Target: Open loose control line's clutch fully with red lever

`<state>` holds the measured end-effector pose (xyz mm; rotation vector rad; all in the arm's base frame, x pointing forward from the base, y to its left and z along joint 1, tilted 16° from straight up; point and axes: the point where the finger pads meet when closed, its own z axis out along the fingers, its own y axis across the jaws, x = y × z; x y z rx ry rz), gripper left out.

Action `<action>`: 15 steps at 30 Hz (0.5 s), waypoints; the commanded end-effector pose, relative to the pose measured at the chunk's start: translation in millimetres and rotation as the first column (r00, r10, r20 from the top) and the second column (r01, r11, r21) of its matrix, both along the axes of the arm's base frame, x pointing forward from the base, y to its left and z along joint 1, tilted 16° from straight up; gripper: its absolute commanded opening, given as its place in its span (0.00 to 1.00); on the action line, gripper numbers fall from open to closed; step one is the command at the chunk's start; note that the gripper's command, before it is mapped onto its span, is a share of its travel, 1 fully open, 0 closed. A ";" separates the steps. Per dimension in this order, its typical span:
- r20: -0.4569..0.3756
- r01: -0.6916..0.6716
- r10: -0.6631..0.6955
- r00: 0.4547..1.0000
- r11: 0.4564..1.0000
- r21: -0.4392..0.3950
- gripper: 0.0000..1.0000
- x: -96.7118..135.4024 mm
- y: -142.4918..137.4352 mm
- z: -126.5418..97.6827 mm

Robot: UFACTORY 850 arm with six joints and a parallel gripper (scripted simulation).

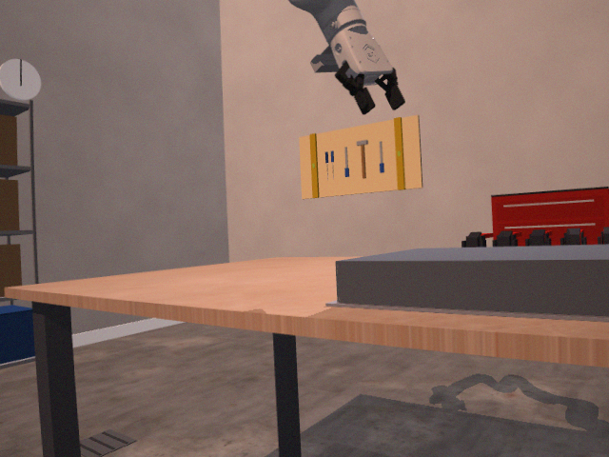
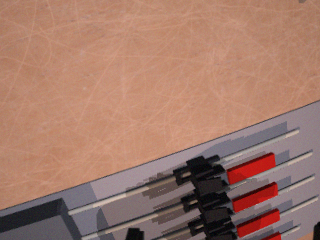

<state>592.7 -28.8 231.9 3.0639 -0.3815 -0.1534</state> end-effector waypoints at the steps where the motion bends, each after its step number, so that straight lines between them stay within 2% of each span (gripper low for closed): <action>1: 0.060 -0.138 0.136 0.989 0.990 0.034 1.00 4.7 15.9 10.1; 2: 0.096 -0.226 0.221 0.970 0.973 0.038 1.00 6.8 26.3 16.5; 4: 0.096 -0.226 0.221 0.970 0.973 0.038 1.00 6.8 26.3 16.5; 5: 0.113 -0.308 0.303 0.946 0.951 0.030 1.00 3.2 27.7 -4.4; 8: 0.113 -0.308 0.303 0.946 0.951 0.030 1.00 3.2 27.7 -4.4; 9: 0.123 -0.387 0.382 0.916 0.922 0.020 1.00 -3.8 26.4 -33.1; 11: 0.123 -0.387 0.382 0.916 0.922 0.020 1.00 -3.8 26.4 -33.1; 12: 0.132 -0.463 0.458 0.879 0.886 0.009 1.00 -12.3 25.4 -60.2; 14: 0.132 -0.463 0.458 0.879 0.886 0.009 1.00 -12.3 25.4 -60.2; 15: 0.140 -0.534 0.529 0.837 0.845 -0.002 1.00 -22.1 24.7 -85.8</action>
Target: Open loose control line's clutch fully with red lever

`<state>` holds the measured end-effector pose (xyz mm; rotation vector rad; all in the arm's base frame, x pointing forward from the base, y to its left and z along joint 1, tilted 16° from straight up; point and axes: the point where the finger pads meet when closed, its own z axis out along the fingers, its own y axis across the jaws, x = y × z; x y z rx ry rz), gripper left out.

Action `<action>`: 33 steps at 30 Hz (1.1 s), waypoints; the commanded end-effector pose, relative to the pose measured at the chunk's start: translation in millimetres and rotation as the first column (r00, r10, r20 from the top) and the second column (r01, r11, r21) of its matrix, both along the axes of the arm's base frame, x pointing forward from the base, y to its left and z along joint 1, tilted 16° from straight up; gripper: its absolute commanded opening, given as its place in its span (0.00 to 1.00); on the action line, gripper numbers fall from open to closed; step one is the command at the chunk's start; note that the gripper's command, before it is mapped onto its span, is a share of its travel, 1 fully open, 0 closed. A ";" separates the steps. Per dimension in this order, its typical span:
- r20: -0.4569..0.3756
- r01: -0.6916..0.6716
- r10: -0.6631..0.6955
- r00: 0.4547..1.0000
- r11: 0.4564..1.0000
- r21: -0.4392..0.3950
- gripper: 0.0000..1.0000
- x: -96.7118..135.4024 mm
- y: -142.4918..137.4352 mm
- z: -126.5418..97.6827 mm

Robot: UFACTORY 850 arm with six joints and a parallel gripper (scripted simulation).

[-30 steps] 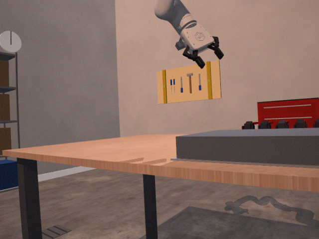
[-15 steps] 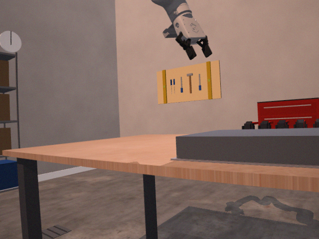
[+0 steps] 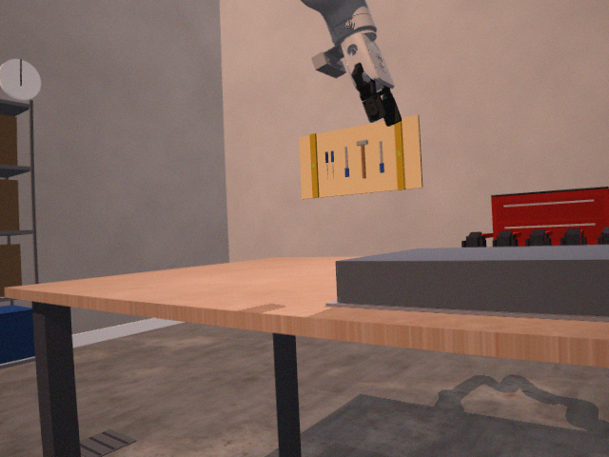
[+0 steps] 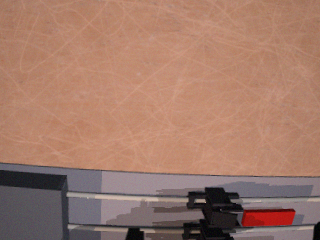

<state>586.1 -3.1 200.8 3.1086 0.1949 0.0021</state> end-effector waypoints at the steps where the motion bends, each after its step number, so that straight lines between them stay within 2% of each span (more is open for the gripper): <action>1: 0.044 -0.187 0.187 0.981 0.982 0.003 1.00 -15.5 -1.0 -54.7; 3: 0.044 -0.187 0.187 0.981 0.982 0.003 1.00 -15.5 -1.0 -54.7; 4: 0.054 -0.266 0.266 0.962 0.964 -0.005 1.00 -26.6 -1.3 -78.7; 6: 0.054 -0.266 0.266 0.962 0.964 -0.005 1.00 -26.6 -1.3 -78.7; 7: 0.064 -0.342 0.342 0.938 0.940 -0.013 1.00 -38.7 -1.4 -100.9; 10: 0.064 -0.342 0.342 0.938 0.940 -0.013 1.00 -38.7 -1.4 -100.9; 11: 0.072 -0.413 0.414 0.908 0.910 -0.022 1.00 -51.6 -1.2 -121.4; 14: 0.072 -0.413 0.414 0.908 0.910 -0.022 1.00 -51.6 -1.2 -121.4; 15: 0.080 -0.480 0.481 0.873 0.876 -0.031 1.00 -65.2 -0.6 -140.2; 18: 0.080 -0.480 0.481 0.873 0.876 -0.031 1.00 -65.2 -0.6 -140.2; 19: 0.087 -0.543 0.544 0.834 0.839 -0.041 1.00 -79.3 0.1 -157.3; 23: 0.087 -0.543 0.544 0.834 0.839 -0.041 1.00 -79.3 0.1 -157.3; 24: 0.093 -0.600 0.602 0.793 0.798 -0.050 1.00 -93.8 1.1 -172.7; 29: 0.093 -0.600 0.602 0.793 0.798 -0.050 1.00 -93.8 1.1 -172.7; 30: 0.099 -0.653 0.655 0.749 0.755 -0.060 1.00 -108.4 2.2 -186.4; 33: 0.099 -0.653 0.655 0.749 0.755 -0.060 1.00 -108.4 2.2 -186.4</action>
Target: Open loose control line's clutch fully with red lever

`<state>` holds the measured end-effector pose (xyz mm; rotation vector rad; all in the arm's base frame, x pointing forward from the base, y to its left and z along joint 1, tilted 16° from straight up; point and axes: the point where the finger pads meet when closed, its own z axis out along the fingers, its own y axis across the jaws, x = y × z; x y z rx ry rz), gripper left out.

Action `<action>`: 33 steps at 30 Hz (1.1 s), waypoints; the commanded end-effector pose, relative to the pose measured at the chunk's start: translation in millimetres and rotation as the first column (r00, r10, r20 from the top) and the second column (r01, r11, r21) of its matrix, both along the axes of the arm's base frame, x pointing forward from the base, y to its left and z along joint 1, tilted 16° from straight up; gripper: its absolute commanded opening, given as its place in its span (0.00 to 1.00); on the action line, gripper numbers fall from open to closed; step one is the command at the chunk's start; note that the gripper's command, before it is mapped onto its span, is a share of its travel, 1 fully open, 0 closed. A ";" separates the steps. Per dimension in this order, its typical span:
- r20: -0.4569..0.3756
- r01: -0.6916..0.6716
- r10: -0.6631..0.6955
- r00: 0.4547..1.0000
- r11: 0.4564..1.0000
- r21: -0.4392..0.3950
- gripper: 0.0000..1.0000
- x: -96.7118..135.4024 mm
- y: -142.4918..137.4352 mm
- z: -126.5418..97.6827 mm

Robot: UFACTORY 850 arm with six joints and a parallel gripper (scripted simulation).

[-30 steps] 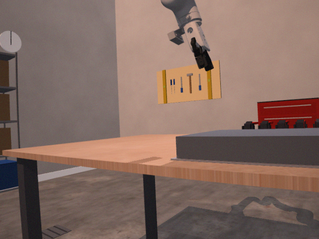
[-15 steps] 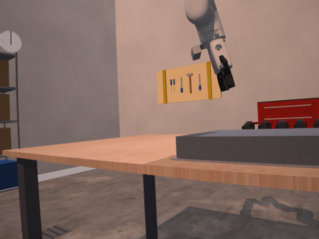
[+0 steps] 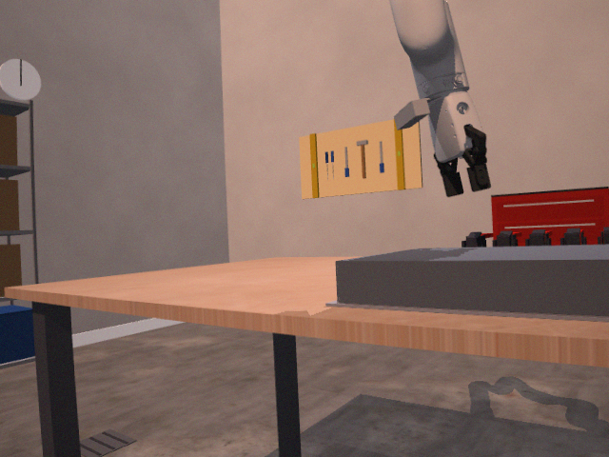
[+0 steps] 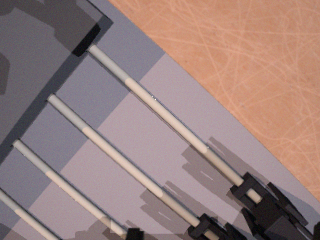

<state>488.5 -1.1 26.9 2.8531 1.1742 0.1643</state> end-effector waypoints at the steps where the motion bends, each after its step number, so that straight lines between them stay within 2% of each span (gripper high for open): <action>1: 0.016 -0.059 0.059 0.998 0.998 0.001 1.00 -10.8 0.2 -12.5; 11: 0.016 -0.059 0.059 0.998 0.998 0.001 1.00 -10.8 0.2 -12.5; 12: 0.026 -0.124 0.124 0.992 0.992 -0.003 1.00 -25.4 1.6 -24.7; 24: 0.026 -0.124 0.124 0.992 0.992 -0.003 1.00 -25.4 1.6 -24.7; 25: 0.036 -0.186 0.186 0.982 0.983 -0.008 1.00 -40.0 3.0 -35.5; 30: 0.036 -0.186 0.186 0.982 0.983 -0.008 1.00 -40.0 3.0 -35.5; 31: 0.045 -0.243 0.244 0.969 0.970 -0.013 1.00 -54.3 4.6 -44.8; 33: 0.045 -0.243 0.244 0.969 0.970 -0.013 1.00 -54.3 4.6 -44.8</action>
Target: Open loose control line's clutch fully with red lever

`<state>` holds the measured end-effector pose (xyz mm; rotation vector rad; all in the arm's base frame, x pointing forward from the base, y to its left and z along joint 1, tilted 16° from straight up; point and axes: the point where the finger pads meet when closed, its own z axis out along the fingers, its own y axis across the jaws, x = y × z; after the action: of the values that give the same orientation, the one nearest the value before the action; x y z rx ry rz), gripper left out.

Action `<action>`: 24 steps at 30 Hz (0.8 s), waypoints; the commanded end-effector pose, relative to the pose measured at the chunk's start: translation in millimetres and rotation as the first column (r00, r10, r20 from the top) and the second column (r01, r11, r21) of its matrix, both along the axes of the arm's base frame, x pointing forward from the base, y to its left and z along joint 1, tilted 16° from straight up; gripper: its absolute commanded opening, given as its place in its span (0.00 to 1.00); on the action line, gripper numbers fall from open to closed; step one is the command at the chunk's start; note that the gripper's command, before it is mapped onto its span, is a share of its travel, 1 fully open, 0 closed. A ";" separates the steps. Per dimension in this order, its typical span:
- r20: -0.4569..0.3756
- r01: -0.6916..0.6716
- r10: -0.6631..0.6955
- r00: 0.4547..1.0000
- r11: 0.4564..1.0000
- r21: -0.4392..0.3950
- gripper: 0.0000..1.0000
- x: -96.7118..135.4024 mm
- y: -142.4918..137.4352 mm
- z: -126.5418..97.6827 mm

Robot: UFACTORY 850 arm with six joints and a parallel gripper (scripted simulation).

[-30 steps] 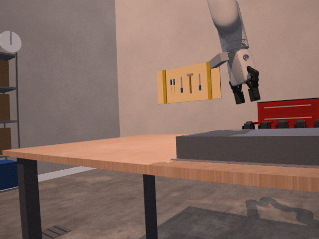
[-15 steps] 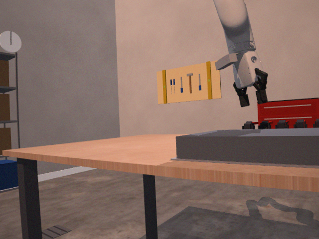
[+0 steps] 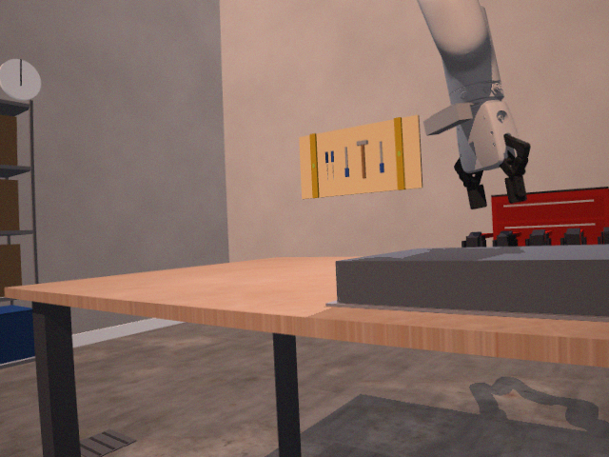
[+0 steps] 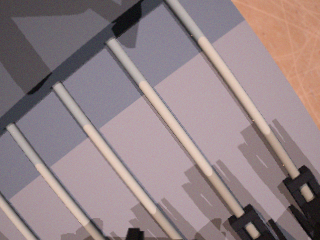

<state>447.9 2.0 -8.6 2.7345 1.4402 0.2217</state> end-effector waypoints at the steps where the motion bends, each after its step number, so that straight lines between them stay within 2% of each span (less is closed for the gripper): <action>1: 0.017 -0.056 0.057 0.998 0.998 -0.018 1.00 -13.7 1.5 -9.3; 2: 0.017 -0.056 0.057 0.998 0.998 -0.018 1.00 -13.7 1.5 -9.3; 3: 0.027 -0.112 0.113 0.993 0.993 -0.022 1.00 -27.7 3.1 -17.4; 8: 0.027 -0.112 0.113 0.993 0.993 -0.022 1.00 -27.7 3.1 -17.4; 9: 0.036 -0.165 0.166 0.986 0.986 -0.025 1.00 -41.3 4.8 -24.2; 10: 0.036 -0.165 0.166 0.986 0.986 -0.025 1.00 -41.3 4.8 -24.2; 11: 0.046 -0.214 0.215 0.976 0.976 -0.029 1.00 -54.3 6.5 -30.0; 13: 0.046 -0.214 0.215 0.976 0.976 -0.029 1.00 -54.3 6.5 -30.0; 14: 0.054 -0.259 0.260 0.964 0.965 -0.034 1.00 -66.8 8.2 -34.8; 16: 0.054 -0.259 0.260 0.964 0.965 -0.034 1.00 -66.8 8.2 -34.8; 19: 0.070 -0.338 0.341 0.938 0.940 -0.042 1.00 -89.7 11.4 -41.8; 24: 0.084 -0.404 0.407 0.910 0.913 -0.051 1.00 -109.7 14.4 -46.2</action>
<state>363.3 12.4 -47.4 2.4489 1.8536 0.2997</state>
